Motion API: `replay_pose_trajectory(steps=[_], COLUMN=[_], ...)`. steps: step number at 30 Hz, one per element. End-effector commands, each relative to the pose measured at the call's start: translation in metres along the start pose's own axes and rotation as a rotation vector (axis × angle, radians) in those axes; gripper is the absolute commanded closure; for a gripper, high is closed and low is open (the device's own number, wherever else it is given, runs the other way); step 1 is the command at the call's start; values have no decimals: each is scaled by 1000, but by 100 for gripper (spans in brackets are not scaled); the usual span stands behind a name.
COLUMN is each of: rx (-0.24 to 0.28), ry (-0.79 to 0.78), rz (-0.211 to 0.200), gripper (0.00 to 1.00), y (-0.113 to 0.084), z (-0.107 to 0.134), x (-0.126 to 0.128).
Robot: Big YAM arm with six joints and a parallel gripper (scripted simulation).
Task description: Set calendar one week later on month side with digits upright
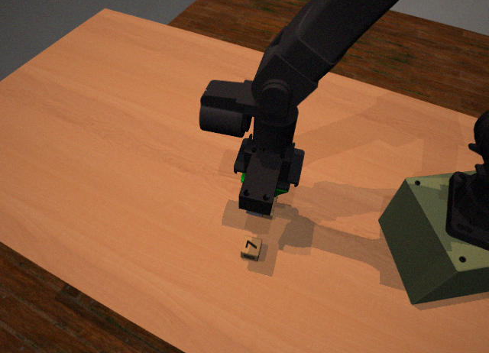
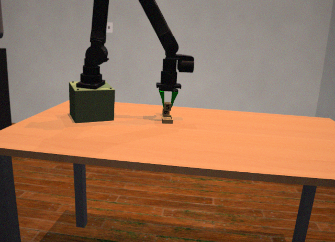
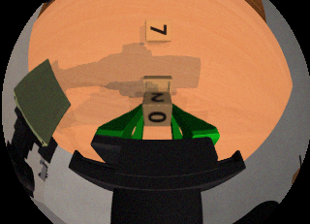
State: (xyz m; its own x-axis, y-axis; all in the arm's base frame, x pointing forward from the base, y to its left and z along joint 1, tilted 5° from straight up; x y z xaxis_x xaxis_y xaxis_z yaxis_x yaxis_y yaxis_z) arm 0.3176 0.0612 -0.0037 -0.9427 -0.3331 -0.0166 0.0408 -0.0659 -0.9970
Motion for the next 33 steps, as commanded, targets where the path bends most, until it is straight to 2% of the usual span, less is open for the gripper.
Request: replay_pose_trajectory(steps=[1, 33], rx=[4, 5], ry=[-1, 0], rz=[26, 36], gripper=[73, 73], y=[0, -2], z=[5, 6], x=[-11, -17])
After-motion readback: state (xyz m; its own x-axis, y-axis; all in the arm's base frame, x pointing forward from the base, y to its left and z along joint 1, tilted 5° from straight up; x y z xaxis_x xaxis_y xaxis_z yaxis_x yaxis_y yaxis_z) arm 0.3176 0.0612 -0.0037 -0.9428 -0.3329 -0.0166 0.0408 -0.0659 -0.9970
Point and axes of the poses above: the point where the finger pads meet when closed, its own y axis out along the fingers, its own x axis across the jaws, z = x × y, the point moved 6 cm from there along -y, back along the fingers, and after that the axes turned 8 degrees about -y, right-handed, at the moved point
